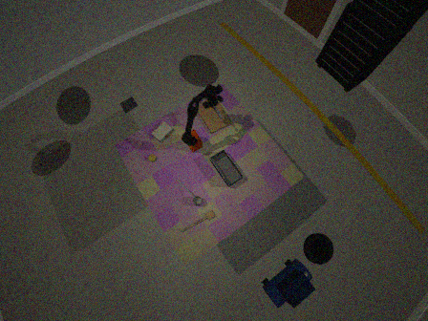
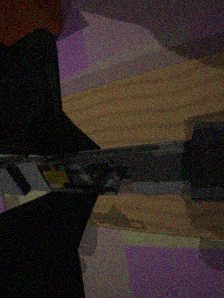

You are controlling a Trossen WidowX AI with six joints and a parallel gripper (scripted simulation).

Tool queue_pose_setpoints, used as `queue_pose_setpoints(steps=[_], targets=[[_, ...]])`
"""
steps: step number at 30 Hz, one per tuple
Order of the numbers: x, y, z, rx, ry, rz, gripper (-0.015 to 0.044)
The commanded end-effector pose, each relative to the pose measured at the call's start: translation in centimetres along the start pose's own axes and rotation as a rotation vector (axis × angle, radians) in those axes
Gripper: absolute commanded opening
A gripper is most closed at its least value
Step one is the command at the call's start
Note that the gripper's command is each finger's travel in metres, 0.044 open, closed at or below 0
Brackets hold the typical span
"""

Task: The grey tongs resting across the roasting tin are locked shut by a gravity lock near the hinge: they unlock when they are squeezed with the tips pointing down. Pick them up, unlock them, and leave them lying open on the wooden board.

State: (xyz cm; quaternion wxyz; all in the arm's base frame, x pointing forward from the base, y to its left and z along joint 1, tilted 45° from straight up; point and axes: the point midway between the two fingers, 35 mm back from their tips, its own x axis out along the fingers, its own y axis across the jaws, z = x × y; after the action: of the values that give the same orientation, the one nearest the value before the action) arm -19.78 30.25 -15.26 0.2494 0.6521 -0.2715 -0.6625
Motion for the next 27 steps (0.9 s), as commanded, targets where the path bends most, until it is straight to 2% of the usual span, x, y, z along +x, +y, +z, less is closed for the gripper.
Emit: queue_pose_setpoints(steps=[1,27], targets=[[0.5,-0.1,0.0,0.004,0.004,-0.004,-0.015],[4.7,-0.3,0.1,0.004,0.003,-0.004,-0.015]])
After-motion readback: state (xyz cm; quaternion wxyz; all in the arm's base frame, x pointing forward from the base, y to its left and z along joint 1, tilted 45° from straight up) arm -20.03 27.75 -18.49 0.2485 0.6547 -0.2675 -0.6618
